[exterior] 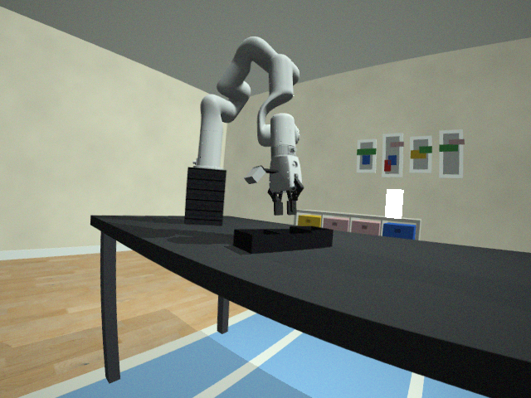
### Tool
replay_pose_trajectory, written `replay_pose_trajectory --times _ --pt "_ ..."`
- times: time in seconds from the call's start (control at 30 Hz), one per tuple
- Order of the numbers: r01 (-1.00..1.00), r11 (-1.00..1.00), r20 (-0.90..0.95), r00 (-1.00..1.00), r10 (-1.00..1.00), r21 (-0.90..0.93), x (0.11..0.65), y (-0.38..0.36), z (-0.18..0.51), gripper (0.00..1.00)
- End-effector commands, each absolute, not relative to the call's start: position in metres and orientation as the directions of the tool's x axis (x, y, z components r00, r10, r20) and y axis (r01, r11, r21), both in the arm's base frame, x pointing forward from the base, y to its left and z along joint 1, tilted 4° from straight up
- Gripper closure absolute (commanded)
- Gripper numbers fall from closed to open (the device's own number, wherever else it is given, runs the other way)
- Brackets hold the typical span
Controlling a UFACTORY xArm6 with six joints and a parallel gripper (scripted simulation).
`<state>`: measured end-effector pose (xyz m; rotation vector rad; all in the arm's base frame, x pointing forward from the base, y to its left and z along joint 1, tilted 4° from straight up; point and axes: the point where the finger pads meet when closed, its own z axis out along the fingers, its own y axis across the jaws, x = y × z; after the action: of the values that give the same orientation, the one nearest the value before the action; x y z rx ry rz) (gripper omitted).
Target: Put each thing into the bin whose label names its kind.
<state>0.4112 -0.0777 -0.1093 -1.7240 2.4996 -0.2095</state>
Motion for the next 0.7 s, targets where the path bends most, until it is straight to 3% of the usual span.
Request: replay_pose_trajectory --times 0.0,0.67 --pt "-0.965 0.2 0.017 -0.206 -0.978 -0.169 0.415 -0.078 -0.108 0.44" --pt "-0.914 -0.385 0.095 0.375 -0.922 -0.132 0.426 -0.077 -0.106 0.44"
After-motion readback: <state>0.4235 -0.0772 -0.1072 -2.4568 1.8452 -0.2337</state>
